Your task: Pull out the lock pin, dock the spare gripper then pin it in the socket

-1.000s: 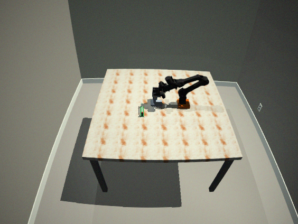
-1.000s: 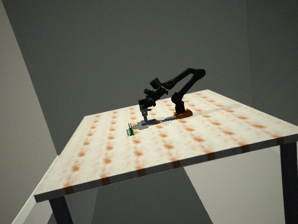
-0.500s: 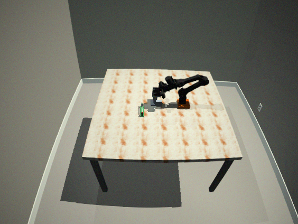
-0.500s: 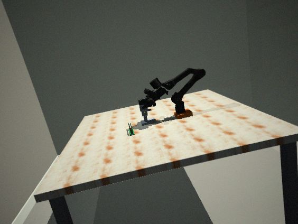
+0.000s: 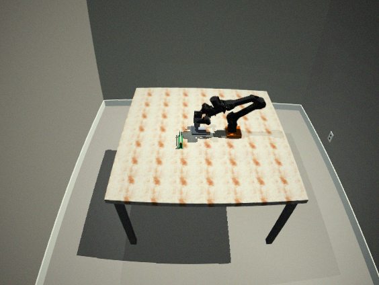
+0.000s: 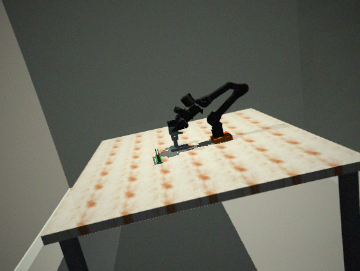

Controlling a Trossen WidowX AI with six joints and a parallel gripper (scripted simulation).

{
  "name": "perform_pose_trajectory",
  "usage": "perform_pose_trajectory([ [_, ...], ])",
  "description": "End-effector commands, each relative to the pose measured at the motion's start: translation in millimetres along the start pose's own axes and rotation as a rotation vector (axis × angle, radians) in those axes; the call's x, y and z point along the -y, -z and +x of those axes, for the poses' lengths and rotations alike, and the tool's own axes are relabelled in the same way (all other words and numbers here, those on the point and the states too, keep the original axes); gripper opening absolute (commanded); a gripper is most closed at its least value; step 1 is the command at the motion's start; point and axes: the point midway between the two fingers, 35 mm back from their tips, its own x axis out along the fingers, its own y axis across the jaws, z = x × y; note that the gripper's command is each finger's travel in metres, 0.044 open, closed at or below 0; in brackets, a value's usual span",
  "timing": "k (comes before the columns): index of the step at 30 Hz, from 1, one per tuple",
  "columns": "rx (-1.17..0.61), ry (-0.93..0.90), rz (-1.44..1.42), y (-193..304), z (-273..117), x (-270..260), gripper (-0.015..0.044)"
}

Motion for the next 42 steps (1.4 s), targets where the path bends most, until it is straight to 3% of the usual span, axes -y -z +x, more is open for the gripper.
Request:
perform_pose_trajectory([
  [1,0.005,0.001,0.001,-8,-5,0,0.044],
  [42,-0.027,-0.016,-0.008,-60,-40,-2,0.044],
])
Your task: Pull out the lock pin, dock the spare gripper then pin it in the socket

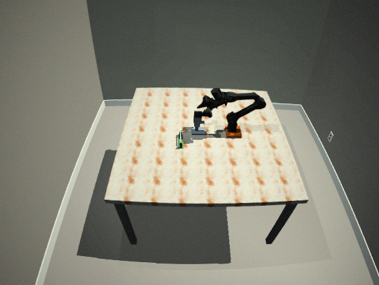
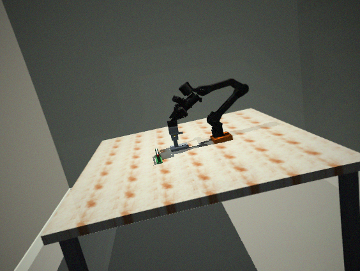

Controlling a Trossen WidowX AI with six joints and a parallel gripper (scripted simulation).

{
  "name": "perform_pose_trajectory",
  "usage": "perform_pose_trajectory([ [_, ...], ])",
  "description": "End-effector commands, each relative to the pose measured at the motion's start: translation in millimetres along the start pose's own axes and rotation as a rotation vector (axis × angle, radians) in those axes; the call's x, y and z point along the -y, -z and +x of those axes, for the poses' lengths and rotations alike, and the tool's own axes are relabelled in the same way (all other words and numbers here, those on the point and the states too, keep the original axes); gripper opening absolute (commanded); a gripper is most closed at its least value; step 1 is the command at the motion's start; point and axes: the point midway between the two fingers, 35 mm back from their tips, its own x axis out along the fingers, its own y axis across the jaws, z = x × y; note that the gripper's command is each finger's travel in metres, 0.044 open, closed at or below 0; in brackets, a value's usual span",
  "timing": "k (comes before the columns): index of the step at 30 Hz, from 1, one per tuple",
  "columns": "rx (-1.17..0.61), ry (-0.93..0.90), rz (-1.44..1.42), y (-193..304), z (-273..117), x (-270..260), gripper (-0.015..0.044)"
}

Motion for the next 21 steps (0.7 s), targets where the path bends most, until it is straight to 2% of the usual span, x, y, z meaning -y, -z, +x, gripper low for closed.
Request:
perform_pose_trajectory([
  [1,0.001,0.001,0.0,-7,-5,0,0.044],
  [21,-0.001,-0.008,-0.004,-38,-24,-1,0.044],
])
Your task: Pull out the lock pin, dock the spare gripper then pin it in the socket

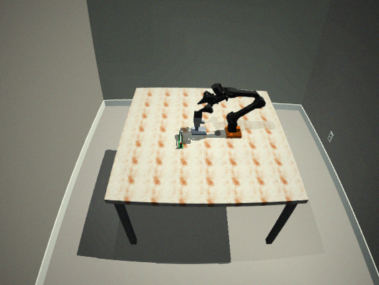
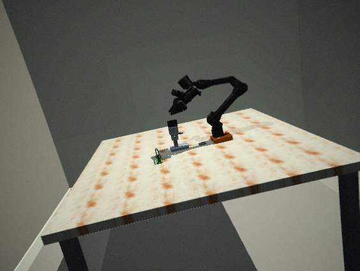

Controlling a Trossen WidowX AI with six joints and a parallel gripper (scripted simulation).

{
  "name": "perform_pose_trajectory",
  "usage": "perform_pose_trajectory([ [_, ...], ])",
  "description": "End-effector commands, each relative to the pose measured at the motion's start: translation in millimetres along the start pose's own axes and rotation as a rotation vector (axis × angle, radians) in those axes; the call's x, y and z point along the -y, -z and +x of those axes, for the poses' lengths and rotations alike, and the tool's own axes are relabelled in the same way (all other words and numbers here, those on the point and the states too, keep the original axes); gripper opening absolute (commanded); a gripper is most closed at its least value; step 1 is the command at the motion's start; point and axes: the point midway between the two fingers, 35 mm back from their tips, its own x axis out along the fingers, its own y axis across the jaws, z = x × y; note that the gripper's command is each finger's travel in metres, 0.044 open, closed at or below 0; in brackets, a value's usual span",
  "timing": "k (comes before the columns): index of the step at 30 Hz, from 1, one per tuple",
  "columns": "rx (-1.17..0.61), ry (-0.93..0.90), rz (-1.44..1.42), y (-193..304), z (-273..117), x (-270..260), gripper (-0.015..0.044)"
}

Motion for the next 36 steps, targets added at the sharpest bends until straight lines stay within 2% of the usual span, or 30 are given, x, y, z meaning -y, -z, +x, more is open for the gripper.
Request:
perform_pose_trajectory([
  [1,0.0,0.0,0.0,-8,-5,0,0.044],
  [9,0.001,-0.003,-0.002,-10,-7,0,0.044],
  [19,-0.13,-0.005,0.059,8,-9,-46,0.018],
  [26,-0.138,0.017,0.045,16,-24,-79,0.018],
  [36,-0.003,-0.007,0.008,12,-57,-117,0.018],
])
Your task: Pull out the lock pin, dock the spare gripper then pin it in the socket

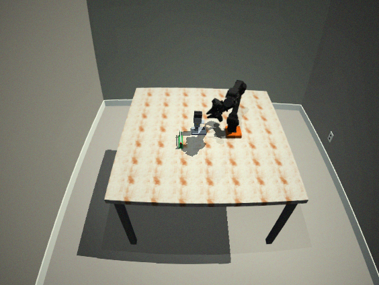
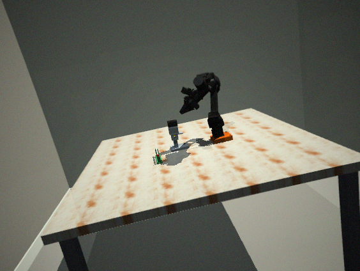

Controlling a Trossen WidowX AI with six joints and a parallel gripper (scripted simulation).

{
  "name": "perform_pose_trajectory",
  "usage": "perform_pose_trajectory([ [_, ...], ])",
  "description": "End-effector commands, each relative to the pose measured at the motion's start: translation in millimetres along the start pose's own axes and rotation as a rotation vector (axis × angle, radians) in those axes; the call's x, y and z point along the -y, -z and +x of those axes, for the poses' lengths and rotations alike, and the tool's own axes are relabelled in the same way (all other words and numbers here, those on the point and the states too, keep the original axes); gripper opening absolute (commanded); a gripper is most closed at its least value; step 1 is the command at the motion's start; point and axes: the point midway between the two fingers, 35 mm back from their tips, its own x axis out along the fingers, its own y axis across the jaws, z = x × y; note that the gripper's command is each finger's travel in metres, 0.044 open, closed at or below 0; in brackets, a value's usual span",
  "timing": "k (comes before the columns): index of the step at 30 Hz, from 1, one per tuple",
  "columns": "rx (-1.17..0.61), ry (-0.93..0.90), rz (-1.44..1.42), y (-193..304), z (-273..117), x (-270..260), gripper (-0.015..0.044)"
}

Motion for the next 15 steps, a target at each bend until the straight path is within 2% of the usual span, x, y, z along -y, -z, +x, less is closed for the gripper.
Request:
perform_pose_trajectory([
  [1,0.051,-0.008,-0.003,-4,-10,-8,0.018],
  [7,0.009,0.02,-0.097,-11,-5,-13,0.018],
  [15,-0.292,0.084,-0.607,-44,41,-34,0.018],
])
